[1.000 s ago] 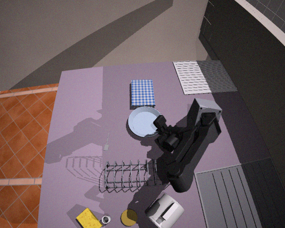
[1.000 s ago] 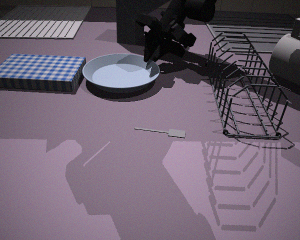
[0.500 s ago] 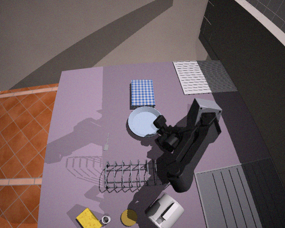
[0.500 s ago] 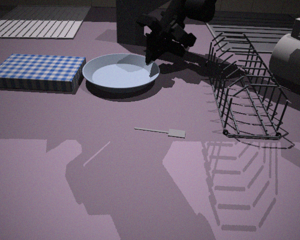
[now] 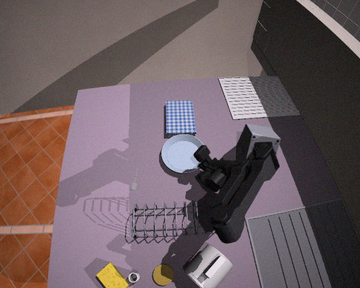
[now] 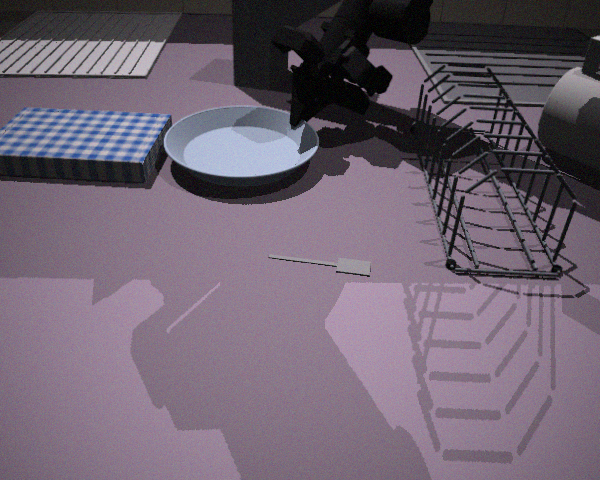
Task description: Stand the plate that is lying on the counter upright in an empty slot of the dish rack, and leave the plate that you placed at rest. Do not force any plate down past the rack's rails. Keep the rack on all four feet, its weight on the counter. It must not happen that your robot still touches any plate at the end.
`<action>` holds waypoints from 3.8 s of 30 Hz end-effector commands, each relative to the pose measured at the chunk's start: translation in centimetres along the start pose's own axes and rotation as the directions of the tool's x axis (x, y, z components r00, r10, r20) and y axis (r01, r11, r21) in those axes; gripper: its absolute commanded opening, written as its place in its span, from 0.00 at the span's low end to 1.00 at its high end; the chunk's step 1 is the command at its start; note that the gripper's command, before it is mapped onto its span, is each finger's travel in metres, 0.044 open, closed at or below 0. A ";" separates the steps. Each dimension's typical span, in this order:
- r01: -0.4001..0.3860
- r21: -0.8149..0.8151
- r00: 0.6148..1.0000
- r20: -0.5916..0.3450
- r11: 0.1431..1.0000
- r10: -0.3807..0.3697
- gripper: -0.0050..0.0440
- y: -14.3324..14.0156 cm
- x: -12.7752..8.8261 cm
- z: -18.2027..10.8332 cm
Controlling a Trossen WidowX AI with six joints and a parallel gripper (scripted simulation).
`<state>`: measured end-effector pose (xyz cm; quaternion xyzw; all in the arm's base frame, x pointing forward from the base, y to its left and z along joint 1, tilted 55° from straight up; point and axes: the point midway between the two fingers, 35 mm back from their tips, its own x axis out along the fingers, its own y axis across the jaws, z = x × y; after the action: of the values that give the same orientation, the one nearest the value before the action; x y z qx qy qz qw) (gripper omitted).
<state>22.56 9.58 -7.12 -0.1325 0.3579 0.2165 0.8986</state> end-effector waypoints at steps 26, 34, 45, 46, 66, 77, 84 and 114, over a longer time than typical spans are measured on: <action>-0.004 -0.001 1.000 0.003 1.000 0.004 0.10 0.1 0.0 0.1; -0.004 -0.001 1.000 0.003 1.000 0.004 0.10 0.1 0.0 0.1; -0.038 -0.002 0.999 -0.006 0.999 0.038 0.10 -0.5 -0.2 0.0; -0.044 -0.002 0.999 -0.007 0.999 0.044 0.10 -0.6 -0.2 0.0; -0.127 0.000 0.992 -0.007 0.992 0.127 0.10 -1.9 -0.9 -0.2; -0.180 -0.001 0.984 -0.012 0.984 0.180 0.10 -2.7 -1.1 -0.3; -0.214 0.002 0.977 -0.005 0.977 0.214 0.10 -3.3 -1.5 -0.2; -0.337 0.005 0.942 0.002 0.942 0.337 0.10 -5.4 -2.2 -0.3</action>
<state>23.53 4.25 -5.48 -0.0698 0.3756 0.3572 0.8524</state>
